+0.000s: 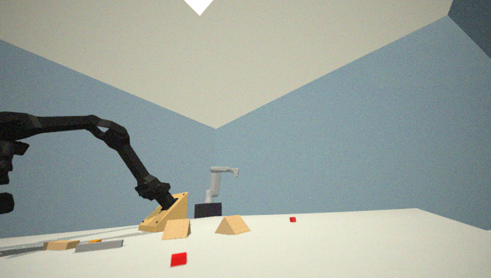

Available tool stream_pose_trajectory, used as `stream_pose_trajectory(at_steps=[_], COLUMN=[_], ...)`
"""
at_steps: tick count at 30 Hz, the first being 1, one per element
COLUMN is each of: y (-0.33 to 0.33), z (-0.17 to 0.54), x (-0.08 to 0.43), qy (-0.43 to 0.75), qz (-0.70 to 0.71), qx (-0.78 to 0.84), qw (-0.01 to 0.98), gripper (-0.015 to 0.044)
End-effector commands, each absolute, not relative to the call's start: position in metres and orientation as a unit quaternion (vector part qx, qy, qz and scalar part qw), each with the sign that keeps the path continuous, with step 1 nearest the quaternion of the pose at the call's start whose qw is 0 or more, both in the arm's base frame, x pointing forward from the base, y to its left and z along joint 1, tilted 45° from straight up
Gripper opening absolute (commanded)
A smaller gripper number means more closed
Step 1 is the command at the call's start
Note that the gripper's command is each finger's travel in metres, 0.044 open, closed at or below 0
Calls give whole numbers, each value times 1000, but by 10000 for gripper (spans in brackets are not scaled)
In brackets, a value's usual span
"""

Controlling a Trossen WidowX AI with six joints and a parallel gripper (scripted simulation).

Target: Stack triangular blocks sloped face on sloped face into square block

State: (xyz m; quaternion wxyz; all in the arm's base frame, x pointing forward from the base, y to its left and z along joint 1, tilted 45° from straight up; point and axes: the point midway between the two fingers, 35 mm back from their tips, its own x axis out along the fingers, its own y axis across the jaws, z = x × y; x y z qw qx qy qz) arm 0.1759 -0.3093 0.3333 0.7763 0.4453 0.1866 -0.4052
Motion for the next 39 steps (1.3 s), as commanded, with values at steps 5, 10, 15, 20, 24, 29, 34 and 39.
stream_pose_trajectory(at_steps=[5,10,15,20,24,29,34,39], y=[-299,-261,-226,-195,-169,-137,-106,-83], z=[308,253,213,185,165,144,127,116], x=[202,253,278,292,299,304,306,306], qy=[283,475,590,641,651,620,543,455], qz=[-362,-209,-40,121,258,429,585,687], qx=[367,160,-35,-191,-306,-427,-511,-543], qw=[809,840,805,733,645,499,319,162], gripper=[440,440,440,440,440,440,440,440])
